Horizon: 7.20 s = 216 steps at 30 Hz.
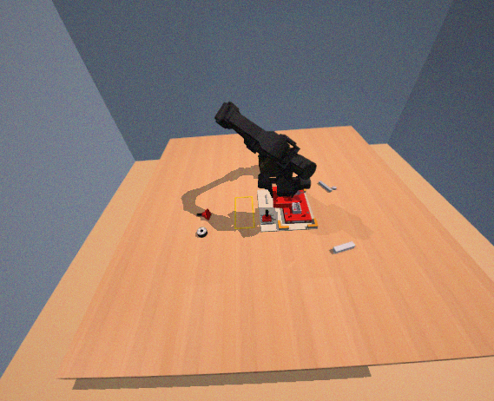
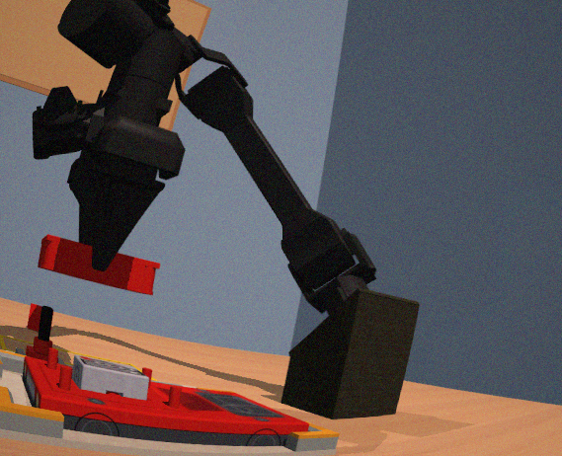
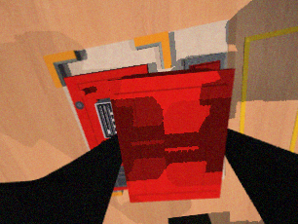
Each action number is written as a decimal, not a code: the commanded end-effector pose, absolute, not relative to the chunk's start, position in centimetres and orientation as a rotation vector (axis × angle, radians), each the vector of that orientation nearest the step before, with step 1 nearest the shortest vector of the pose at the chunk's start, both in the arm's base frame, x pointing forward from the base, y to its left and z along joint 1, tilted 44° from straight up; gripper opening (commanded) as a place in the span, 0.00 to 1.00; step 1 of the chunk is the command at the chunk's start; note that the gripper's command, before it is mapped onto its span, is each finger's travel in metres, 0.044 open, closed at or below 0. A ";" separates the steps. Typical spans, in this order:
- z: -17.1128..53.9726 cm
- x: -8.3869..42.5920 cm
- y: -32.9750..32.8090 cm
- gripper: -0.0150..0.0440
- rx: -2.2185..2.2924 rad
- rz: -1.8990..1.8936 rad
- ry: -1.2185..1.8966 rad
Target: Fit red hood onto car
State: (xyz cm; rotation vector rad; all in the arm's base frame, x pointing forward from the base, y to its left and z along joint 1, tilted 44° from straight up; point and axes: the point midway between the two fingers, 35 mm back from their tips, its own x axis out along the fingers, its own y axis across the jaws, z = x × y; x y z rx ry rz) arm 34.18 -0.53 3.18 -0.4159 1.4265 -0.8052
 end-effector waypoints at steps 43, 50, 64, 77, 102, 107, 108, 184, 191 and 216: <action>-5.1 34.3 1.1 0.25 -0.482 -0.776 1.437; -5.1 34.3 1.1 0.25 -0.482 -0.776 1.437; -5.2 34.3 1.0 0.25 -0.482 -0.776 1.437; -5.6 34.3 0.6 0.25 -0.482 -0.776 1.437; -5.7 34.3 0.6 0.25 -0.480 -0.775 1.436; -5.5 34.4 0.7 0.25 -0.479 -0.775 1.436; -5.5 34.4 0.8 0.25 -0.479 -0.775 1.436; -6.0 34.2 0.1 0.25 -0.479 -0.767 1.435; -5.8 34.2 0.3 0.25 -0.479 -0.766 1.435; -5.4 34.3 0.7 0.25 -0.478 -0.762 1.433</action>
